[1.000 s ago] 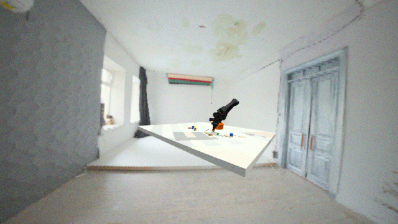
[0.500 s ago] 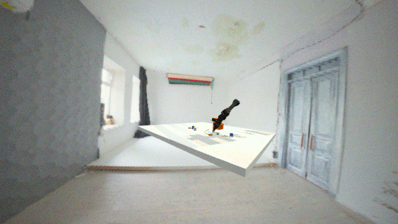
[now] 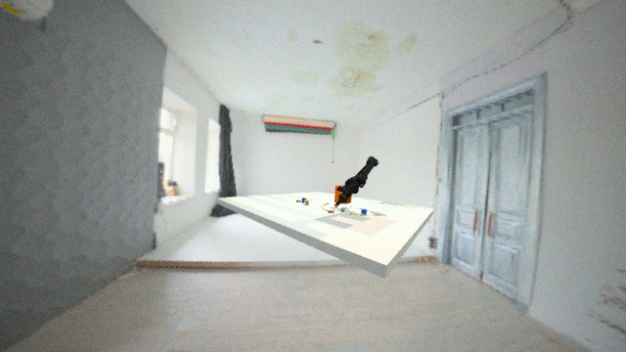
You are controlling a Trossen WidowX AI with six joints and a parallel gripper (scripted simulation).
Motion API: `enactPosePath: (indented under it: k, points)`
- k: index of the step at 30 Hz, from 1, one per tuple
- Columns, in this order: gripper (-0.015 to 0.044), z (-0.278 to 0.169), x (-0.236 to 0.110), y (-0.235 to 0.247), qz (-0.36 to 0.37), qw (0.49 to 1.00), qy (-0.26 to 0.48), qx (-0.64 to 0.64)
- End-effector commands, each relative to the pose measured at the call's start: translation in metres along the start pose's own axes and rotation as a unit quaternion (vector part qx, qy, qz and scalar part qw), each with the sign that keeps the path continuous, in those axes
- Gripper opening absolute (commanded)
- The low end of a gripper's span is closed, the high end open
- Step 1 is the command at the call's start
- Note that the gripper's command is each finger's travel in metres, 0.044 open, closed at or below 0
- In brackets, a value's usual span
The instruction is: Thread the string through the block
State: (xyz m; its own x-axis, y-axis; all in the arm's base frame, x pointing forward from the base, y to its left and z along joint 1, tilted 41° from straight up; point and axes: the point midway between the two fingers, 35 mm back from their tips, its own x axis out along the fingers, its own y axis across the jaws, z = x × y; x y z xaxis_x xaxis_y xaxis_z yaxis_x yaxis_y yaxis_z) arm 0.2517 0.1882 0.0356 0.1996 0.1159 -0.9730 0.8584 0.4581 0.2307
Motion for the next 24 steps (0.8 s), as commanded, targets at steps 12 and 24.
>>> enactPosePath:
  k: [12,24]
  points:
    - [0.0,-0.01,-0.001,0.0,-0.005,0.996,-0.09,0.005]
    - [0.0236,-0.01,-0.004,0.001,-0.004,0.996,-0.094,0.004]
